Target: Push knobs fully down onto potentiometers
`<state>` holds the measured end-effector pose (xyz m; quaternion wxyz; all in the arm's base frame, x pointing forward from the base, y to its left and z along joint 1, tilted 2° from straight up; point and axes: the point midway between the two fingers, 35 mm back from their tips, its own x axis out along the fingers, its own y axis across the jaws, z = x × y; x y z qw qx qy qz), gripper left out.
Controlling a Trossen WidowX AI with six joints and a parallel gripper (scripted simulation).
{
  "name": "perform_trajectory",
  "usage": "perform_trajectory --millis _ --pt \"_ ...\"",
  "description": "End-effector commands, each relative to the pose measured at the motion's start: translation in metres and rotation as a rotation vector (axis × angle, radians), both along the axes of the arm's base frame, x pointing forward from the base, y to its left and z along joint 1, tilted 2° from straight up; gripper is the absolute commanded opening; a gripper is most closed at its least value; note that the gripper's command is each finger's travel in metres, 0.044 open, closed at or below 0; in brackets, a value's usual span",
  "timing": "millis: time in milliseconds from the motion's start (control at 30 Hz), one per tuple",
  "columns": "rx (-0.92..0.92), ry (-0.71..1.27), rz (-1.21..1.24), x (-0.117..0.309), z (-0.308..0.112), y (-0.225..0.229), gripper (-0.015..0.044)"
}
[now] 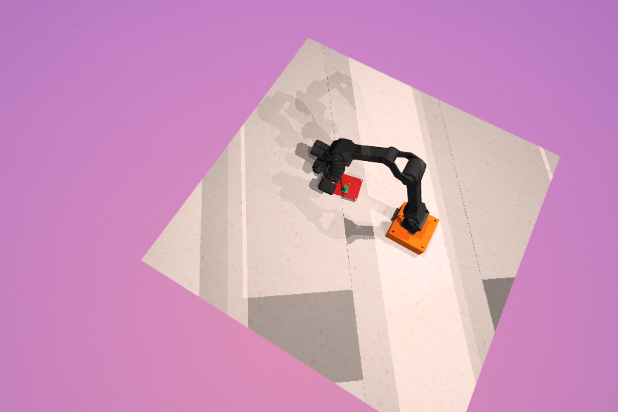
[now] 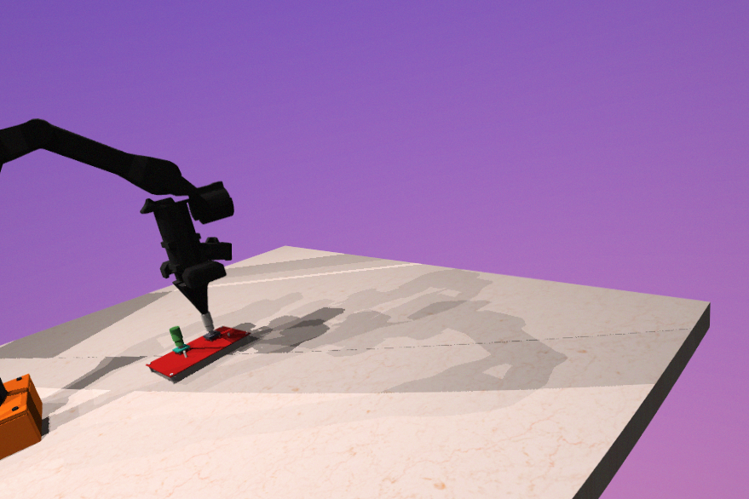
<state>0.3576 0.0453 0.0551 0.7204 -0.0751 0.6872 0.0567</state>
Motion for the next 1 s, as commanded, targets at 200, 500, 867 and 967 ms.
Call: perform_trajectory --millis 200,500,867,967 --pt "0.001 0.008 0.003 0.001 -0.006 0.000 0.0000" --pt "0.001 0.008 0.003 0.001 -0.006 0.000 0.0000" --pt "0.001 0.007 0.003 0.001 0.009 0.001 0.0000" --pt "0.001 0.007 0.003 0.000 0.014 0.001 0.0000"
